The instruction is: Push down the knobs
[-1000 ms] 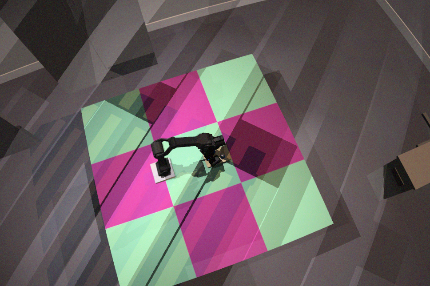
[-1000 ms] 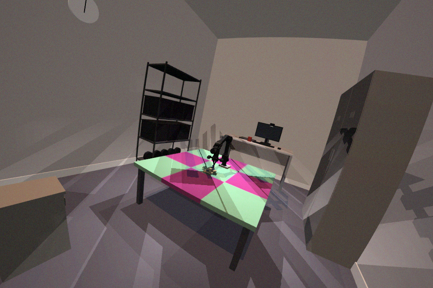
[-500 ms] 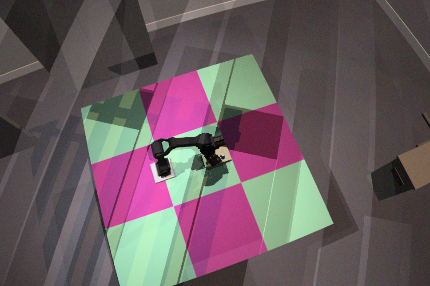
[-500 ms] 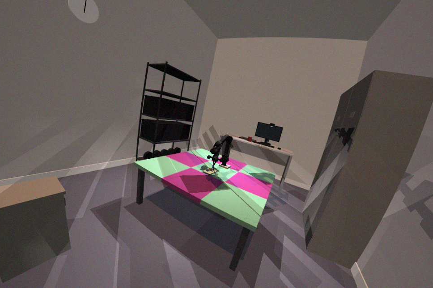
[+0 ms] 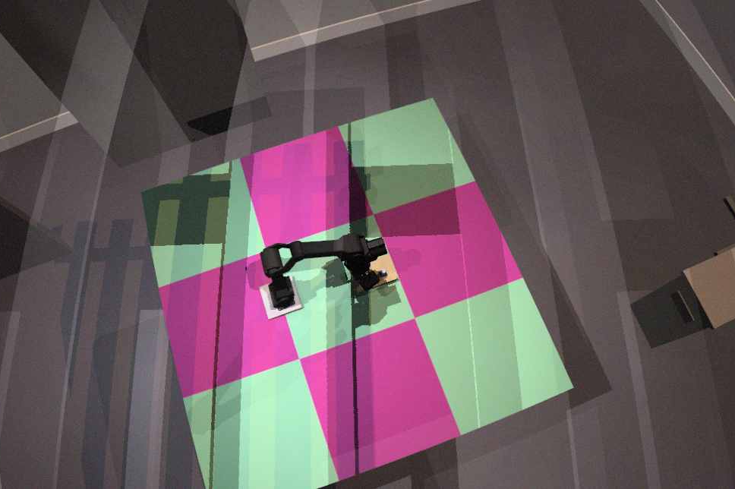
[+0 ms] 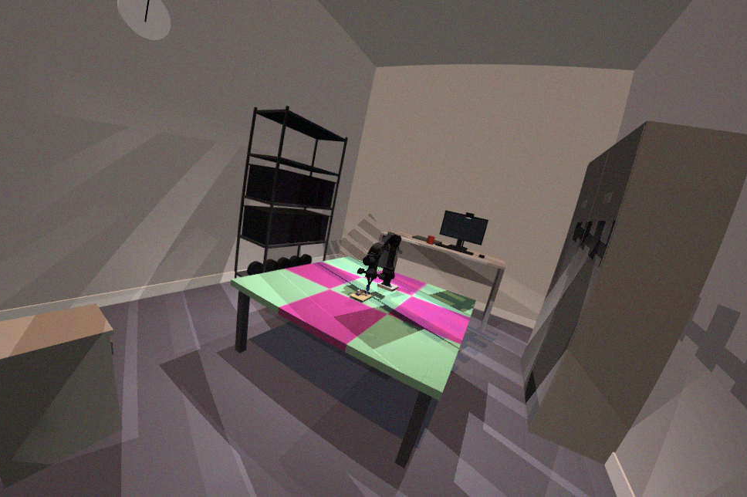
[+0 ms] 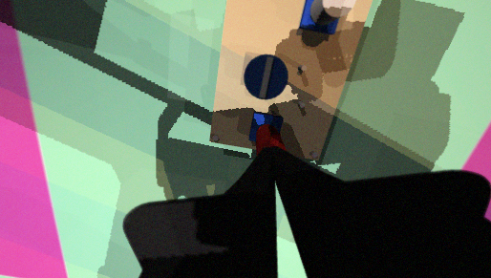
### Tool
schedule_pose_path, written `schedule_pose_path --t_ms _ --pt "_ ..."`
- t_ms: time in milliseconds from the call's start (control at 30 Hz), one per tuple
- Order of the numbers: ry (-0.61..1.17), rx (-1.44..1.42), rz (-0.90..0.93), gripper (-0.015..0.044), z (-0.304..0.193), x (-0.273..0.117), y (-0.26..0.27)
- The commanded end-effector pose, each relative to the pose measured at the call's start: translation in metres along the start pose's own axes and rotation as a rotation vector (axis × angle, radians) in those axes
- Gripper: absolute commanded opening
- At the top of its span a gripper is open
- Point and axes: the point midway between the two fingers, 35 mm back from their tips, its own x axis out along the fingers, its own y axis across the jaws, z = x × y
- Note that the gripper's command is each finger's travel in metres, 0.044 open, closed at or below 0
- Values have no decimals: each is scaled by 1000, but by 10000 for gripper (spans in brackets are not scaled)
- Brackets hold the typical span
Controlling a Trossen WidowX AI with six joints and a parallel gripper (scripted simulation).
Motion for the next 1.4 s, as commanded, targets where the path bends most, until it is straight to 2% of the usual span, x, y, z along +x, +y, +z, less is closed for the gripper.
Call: schedule_pose_path --t_ms 0,1367 --pt "6 -4 -2 0 0 7 -1" --pt "6 -4 -2 0 0 13 -1"
